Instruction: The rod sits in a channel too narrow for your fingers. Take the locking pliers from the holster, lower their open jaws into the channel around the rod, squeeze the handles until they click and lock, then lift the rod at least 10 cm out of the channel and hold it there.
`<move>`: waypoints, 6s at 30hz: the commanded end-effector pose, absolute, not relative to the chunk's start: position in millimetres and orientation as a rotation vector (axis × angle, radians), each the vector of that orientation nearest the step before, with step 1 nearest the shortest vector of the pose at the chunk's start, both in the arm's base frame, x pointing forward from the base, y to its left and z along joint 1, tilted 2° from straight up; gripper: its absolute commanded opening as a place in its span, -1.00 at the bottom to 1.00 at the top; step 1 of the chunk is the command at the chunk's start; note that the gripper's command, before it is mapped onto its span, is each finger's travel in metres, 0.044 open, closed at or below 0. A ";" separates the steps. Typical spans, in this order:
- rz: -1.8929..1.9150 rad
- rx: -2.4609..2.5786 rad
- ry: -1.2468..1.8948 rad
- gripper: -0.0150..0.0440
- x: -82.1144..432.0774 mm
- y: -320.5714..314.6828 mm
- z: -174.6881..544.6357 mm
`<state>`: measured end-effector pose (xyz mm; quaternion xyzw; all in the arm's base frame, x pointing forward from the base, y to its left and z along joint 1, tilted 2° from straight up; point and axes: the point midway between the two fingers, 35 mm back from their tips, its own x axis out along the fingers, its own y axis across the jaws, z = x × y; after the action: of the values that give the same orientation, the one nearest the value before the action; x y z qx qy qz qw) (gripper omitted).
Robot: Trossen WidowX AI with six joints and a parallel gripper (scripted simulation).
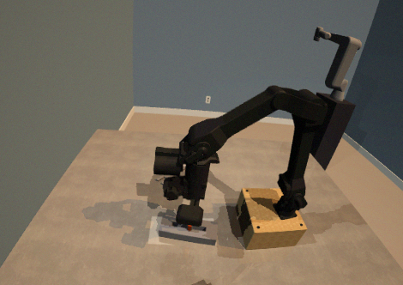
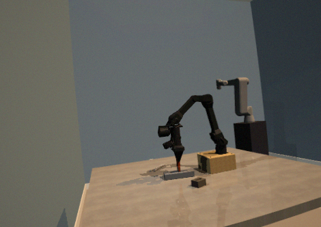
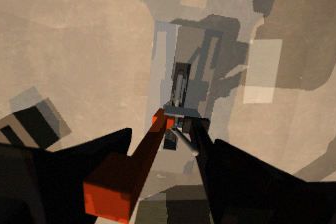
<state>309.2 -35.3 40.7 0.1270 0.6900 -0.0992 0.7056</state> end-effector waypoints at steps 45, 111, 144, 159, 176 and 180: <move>-0.220 0.287 1.530 0.33 308.6 -39.9 39.8; -0.205 0.305 1.527 -0.15 305.2 -50.8 70.7; -0.213 0.283 1.412 -0.15 314.8 -53.3 99.3; -0.219 0.270 1.341 -0.15 320.5 -53.3 113.5; -0.226 0.257 1.261 -0.15 326.2 -53.0 130.3; -0.227 0.254 1.242 -0.15 327.4 -52.9 134.4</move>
<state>325.9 -52.4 128.1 0.1189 0.5903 -0.1022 0.7918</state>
